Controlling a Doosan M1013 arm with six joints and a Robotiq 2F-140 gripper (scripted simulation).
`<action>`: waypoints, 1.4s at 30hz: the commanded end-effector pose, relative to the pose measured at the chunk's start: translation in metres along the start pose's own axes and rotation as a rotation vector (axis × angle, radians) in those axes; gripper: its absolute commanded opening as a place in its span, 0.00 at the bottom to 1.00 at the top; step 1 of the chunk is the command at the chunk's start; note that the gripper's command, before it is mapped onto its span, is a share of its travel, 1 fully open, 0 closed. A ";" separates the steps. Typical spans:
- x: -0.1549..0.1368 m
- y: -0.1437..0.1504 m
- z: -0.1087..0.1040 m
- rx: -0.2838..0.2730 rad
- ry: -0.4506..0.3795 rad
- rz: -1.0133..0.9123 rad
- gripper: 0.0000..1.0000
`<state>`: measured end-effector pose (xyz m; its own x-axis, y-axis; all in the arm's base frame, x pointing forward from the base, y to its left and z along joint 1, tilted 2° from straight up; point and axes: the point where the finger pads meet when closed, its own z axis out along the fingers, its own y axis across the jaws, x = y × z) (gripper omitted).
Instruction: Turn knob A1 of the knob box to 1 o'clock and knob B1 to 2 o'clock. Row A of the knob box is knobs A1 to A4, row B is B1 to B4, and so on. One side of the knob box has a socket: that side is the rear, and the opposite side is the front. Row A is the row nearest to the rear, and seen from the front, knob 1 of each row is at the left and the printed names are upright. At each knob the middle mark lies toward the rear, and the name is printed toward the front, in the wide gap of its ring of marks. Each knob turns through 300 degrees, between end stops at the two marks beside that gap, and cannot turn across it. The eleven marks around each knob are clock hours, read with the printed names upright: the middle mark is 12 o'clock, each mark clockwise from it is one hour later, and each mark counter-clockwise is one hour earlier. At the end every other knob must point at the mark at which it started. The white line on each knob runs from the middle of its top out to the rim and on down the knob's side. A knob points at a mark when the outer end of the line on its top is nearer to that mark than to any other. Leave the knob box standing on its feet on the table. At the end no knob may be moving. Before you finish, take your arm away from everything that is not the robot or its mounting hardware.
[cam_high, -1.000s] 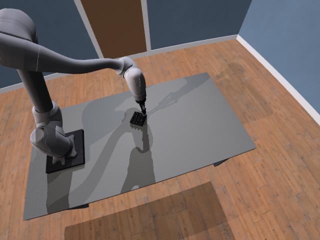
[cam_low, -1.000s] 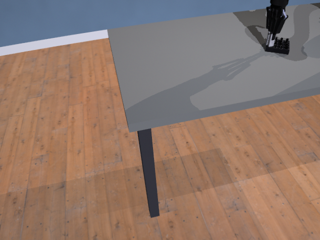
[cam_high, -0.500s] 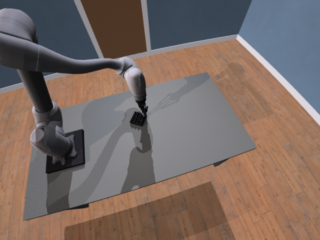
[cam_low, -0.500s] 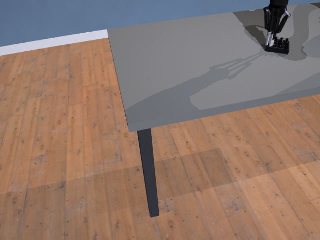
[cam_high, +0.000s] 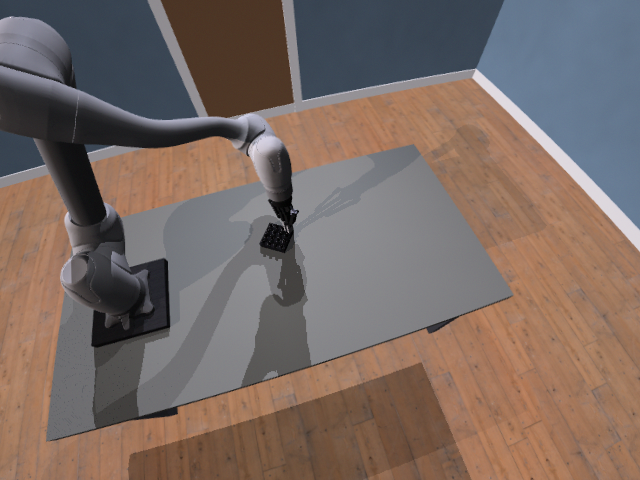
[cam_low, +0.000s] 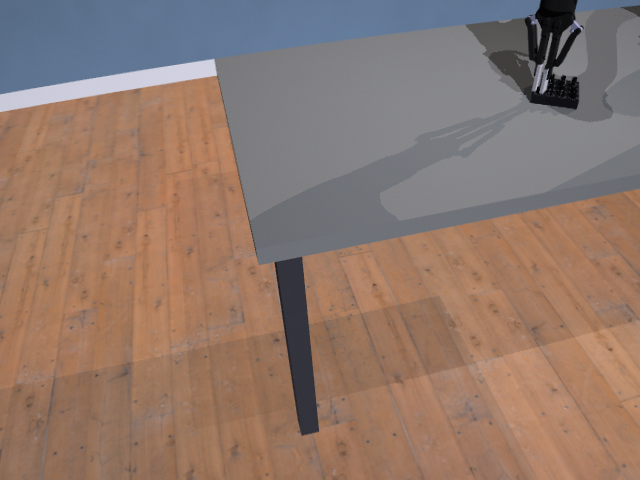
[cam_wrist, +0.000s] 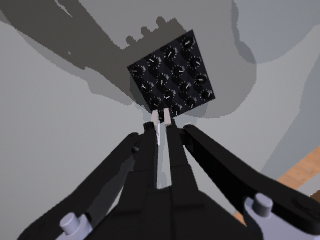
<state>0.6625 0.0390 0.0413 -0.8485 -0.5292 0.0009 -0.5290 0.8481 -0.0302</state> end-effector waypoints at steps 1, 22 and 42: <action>0.000 0.000 0.000 -0.001 0.000 -0.010 0.05; 0.000 0.000 0.000 -0.001 0.000 -0.046 0.05; 0.000 0.000 0.000 -0.001 0.000 -0.046 0.12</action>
<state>0.6625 0.0390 0.0413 -0.8232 -0.5677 0.0021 -0.5675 0.8228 -0.0297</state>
